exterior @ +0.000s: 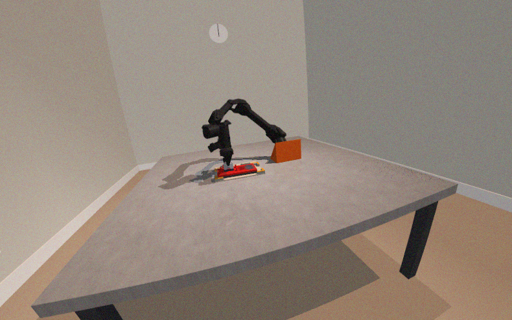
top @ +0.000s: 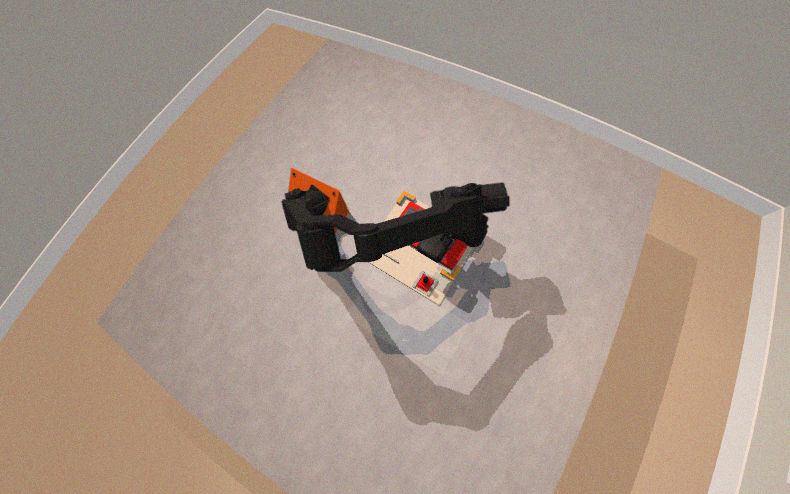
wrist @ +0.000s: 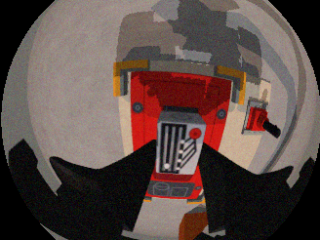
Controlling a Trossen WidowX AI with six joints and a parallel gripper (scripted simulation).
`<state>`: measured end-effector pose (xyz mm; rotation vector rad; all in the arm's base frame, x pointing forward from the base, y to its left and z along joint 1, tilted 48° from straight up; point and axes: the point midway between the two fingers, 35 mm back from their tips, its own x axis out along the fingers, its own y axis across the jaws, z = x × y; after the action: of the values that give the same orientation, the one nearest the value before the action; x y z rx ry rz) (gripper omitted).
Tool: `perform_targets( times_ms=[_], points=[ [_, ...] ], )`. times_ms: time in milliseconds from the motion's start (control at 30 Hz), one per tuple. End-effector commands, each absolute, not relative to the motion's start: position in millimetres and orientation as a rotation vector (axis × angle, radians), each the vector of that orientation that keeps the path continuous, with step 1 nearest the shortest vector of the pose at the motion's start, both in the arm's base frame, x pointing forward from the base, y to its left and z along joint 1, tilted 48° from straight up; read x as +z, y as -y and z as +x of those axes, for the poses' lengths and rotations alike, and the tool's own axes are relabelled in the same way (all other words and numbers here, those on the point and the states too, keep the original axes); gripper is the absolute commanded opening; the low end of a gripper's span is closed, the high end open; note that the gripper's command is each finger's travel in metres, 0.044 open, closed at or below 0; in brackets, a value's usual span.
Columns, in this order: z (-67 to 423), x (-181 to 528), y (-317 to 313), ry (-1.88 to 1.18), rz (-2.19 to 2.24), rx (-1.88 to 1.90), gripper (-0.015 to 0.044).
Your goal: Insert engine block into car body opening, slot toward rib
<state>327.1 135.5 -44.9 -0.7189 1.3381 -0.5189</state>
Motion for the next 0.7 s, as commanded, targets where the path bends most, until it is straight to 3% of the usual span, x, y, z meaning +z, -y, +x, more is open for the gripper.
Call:
perform_targets(
  times_ms=[0,667],
  points=[
    [326.4,-46.3,-133.7,-1.340,-0.726,-0.519,0.0160],
    [327.5,-49.5,-130.1,-1.340,-0.726,-0.519,0.0160]
  ],
)
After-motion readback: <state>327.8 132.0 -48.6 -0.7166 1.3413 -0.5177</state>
